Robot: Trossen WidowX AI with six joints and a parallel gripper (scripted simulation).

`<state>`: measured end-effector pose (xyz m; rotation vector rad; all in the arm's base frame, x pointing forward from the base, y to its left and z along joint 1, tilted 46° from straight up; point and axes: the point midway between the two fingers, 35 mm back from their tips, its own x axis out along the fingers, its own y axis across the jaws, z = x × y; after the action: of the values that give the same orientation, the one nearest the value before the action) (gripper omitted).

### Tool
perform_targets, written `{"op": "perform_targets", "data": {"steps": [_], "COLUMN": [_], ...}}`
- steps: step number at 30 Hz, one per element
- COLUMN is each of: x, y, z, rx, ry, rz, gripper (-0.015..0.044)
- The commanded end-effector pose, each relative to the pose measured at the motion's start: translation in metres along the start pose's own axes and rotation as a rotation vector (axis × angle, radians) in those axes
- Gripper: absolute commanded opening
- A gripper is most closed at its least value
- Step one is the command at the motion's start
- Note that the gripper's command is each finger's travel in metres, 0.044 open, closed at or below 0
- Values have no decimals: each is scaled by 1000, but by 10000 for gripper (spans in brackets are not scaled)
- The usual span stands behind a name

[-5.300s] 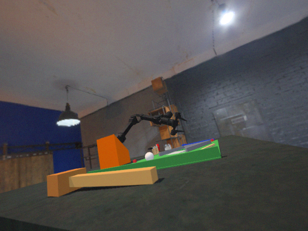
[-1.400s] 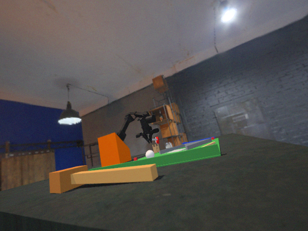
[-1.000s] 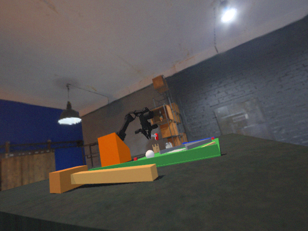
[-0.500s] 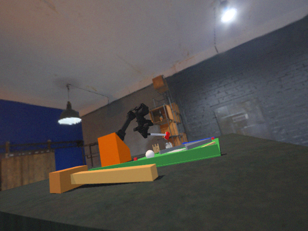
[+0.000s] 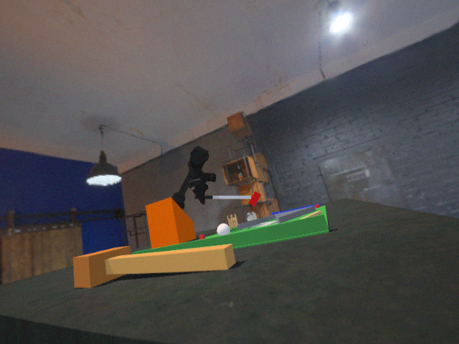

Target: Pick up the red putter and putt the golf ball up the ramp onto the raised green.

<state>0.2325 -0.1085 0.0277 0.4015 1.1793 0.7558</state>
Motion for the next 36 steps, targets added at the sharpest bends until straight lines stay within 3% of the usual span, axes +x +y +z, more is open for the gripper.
{"op": "perform_targets", "data": {"steps": [1, 16, 24, 36], "x": [-6, -9, -6, 32], "y": [-27, -89, -89, -90], "z": [-22, -110, -111, -112], "rx": [214, 889, 897, 897], "ry": [3, 17, 17, 17], "rz": [-23, -49, -49, -48], "gripper": [0, 0, 0, 0]}}
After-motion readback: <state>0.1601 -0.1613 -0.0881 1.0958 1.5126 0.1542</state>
